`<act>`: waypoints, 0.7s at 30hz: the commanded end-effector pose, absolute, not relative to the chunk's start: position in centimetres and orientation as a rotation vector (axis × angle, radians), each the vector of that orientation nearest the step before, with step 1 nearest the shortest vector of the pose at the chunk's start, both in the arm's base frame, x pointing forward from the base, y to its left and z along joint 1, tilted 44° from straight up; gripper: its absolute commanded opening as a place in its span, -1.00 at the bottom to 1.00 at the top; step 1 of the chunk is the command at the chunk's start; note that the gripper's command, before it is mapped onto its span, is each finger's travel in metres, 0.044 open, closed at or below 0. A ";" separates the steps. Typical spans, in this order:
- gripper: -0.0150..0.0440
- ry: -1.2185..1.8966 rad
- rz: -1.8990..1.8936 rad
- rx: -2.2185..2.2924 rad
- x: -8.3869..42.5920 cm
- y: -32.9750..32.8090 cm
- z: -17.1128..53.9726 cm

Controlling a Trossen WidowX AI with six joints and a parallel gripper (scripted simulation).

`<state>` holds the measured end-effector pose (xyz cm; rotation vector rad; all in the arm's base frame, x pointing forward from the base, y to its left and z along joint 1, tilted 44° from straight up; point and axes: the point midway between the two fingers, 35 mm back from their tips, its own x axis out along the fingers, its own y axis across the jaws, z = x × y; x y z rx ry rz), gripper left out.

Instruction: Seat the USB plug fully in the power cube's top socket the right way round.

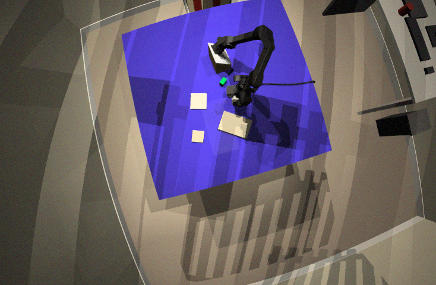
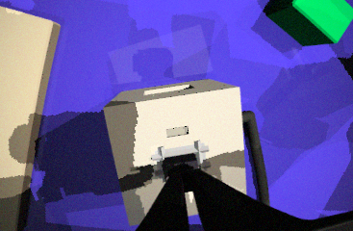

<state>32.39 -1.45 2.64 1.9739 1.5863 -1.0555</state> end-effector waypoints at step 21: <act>-0.17 1.586 -1.055 1.974 32.4 -1.4 2.6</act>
